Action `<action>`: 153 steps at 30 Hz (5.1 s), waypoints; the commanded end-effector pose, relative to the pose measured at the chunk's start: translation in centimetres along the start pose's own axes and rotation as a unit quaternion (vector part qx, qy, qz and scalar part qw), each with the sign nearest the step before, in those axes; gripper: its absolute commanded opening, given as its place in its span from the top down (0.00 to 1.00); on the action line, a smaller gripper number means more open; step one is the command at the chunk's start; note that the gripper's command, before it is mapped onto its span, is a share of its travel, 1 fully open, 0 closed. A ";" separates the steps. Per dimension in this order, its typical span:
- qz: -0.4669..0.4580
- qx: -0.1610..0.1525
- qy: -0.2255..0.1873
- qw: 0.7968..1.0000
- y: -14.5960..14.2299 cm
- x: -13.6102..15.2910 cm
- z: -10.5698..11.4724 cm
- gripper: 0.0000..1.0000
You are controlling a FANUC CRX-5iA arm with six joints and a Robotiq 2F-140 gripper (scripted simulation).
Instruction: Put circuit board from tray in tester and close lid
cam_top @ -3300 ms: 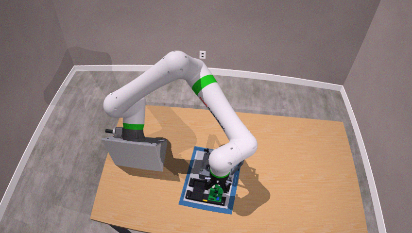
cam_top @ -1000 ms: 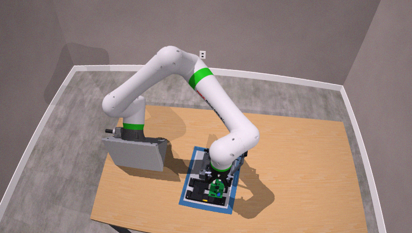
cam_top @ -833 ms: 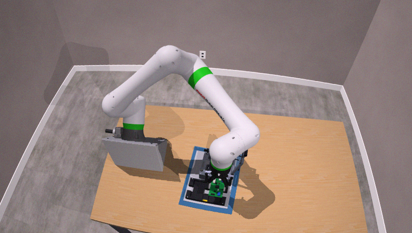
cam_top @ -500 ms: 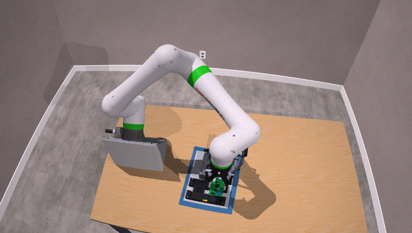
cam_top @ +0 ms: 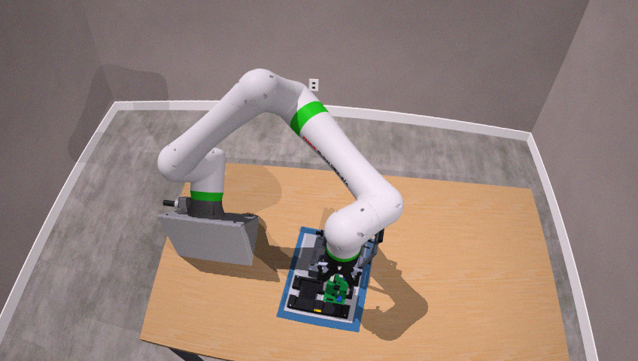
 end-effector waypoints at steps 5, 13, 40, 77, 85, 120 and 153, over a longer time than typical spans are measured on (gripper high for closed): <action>0.000 0.000 0.000 1.000 0.0 0.0 0.0 0.54; 0.000 0.000 0.000 1.000 0.0 0.0 0.0 0.54; 0.000 0.000 0.000 1.000 0.0 0.0 0.0 0.54; 0.000 0.000 0.000 1.000 0.7 6.1 0.5 0.54; 0.000 0.000 0.000 1.000 1.1 8.9 0.7 0.54; 0.000 0.000 0.000 1.000 2.0 16.9 1.2 0.54; 0.000 0.000 0.000 1.000 2.0 17.3 1.3 0.54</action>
Point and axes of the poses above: the point where the finger pads meet when closed, its own z axis back along the fingers, its own y axis across the jaws, x = y × z, the point moved 9 cm from there along z, back along the fingers, and after that the axes turned 7 degrees about z, right-handed, at the moved point
